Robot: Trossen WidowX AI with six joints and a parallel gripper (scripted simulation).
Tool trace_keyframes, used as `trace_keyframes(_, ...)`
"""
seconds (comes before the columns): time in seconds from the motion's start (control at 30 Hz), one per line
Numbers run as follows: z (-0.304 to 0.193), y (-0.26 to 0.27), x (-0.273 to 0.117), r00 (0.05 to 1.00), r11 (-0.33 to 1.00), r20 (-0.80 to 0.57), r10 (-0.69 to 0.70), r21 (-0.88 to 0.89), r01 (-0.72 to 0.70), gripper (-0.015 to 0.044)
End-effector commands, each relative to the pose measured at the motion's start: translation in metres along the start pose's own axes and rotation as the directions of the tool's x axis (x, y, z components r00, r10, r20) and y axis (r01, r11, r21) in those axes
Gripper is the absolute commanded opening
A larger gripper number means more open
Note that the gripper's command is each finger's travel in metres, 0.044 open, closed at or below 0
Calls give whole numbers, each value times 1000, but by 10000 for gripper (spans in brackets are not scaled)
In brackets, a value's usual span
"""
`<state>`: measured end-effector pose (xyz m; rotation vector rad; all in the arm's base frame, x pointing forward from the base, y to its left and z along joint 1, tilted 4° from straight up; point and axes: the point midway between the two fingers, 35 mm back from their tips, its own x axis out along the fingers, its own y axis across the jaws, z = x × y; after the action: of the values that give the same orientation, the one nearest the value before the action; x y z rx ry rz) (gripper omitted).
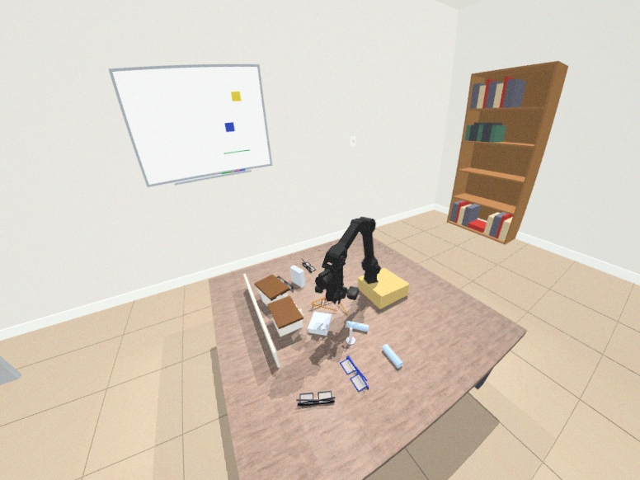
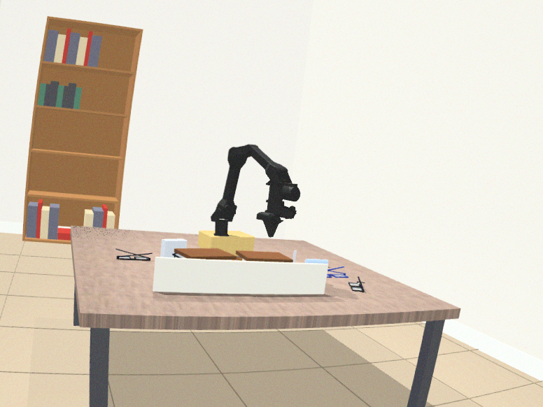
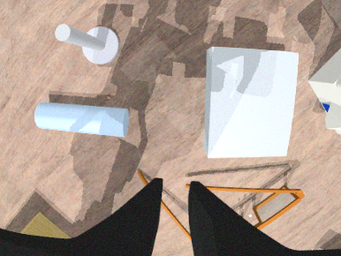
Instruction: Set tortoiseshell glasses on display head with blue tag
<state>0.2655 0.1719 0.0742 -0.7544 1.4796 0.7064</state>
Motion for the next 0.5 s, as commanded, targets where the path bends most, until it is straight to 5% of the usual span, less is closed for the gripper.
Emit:
trace_keyframes(0.0, 1, 0, 0, 1000, 1000, 2, -1, 3, 1, 158)
trace_keyframes(0.07, 1, 0, 0, 1000, 1000, 2, -1, 3, 1, 200)
trace_keyframes(0.47, 1, 0, 0, 1000, 1000, 2, -1, 3, 1, 200)
